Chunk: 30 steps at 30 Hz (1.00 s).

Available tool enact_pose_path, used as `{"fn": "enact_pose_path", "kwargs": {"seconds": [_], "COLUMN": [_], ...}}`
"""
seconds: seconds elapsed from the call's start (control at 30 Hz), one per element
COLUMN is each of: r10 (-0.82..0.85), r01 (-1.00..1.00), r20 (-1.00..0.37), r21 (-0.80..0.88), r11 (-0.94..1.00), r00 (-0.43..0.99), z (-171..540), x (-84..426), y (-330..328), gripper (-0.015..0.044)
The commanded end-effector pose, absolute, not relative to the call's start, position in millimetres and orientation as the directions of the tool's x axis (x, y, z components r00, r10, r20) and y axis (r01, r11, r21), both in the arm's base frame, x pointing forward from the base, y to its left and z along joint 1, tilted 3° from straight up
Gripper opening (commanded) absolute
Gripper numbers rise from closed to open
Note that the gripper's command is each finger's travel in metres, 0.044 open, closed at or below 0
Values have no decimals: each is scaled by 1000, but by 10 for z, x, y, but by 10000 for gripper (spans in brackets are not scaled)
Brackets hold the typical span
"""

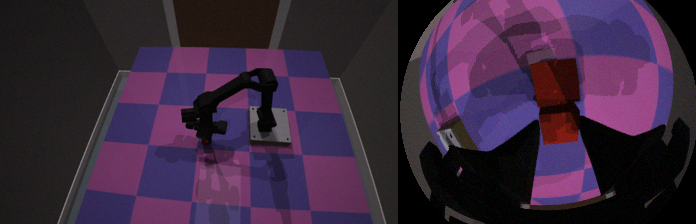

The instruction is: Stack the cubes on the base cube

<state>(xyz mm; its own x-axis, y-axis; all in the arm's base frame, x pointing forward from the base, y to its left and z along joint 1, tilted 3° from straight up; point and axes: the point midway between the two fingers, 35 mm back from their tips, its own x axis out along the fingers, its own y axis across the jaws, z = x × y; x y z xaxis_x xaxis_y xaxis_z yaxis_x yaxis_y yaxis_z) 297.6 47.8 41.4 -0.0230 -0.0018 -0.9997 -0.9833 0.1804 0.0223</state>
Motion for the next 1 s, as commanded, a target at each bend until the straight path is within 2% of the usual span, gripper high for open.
{"fn": "enact_pose_path", "kwargs": {"seconds": [0.0,0.97], "r10": [3,-2], "r01": [-982,-983], "r20": [-1000,-1000], "r21": [24,22], "r11": [186,180], "r00": [-24,-23], "z": [410,878], "x": [2975,2989], "y": [484,477], "gripper": [205,205]}}
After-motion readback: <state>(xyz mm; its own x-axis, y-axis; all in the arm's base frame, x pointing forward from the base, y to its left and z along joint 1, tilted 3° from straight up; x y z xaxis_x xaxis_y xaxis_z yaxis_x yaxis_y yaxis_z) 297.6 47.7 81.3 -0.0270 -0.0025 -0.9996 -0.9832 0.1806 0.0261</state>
